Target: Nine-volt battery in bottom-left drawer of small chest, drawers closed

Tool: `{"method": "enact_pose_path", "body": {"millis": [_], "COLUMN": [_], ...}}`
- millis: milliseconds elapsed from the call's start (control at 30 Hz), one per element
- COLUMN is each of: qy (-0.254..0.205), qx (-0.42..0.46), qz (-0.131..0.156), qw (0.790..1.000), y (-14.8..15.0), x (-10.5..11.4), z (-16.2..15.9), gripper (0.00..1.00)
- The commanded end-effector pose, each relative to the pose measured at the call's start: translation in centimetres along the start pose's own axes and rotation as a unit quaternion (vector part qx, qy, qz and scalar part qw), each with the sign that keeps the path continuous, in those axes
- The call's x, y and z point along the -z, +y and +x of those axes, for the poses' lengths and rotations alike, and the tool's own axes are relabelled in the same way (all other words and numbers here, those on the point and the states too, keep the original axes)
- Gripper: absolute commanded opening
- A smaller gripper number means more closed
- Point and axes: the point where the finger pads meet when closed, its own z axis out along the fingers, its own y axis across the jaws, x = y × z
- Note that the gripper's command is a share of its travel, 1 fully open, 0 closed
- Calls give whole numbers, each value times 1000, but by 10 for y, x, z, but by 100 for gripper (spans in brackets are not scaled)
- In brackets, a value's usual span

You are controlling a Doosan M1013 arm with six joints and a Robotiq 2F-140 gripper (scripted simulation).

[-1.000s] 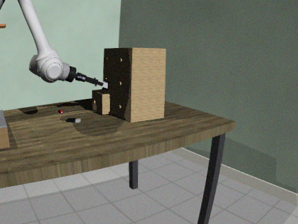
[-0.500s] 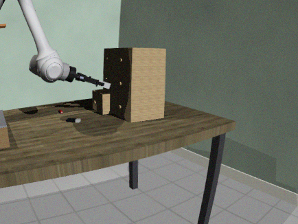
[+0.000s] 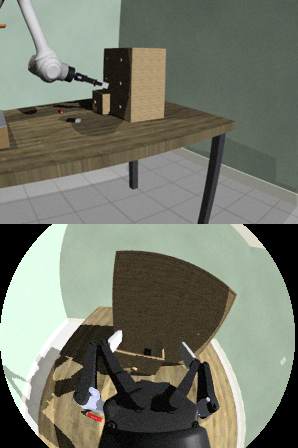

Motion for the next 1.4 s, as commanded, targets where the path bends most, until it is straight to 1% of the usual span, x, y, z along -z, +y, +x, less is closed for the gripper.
{"method": "enact_pose_path", "body": {"millis": [0, 233, 467, 533, 833, 1033, 1100, 1233, 1367], "qy": [0, 0, 0, 0, 0, 0, 0, 0, 0], "qx": [0, 0, 0, 0, 0, 0, 0, 0, 0], "qz": [0, 0, 0, 0, 0, 0, 0, 0, 0], "qw": [1000, 1000, 1000, 1000, 1000, 1000, 1000, 1000, 1000], "y": [0, 0, 0, 0, 0, 0, 0, 0, 0], "x": [2, 25, 61, 61, 114, 141, 141, 153, 160], "z": [-1, -7, -18, -18, -34, -42, -42, -46, -48], "gripper": [100, 100, 100, 100, 100, 100, 100, 100, 100]}}
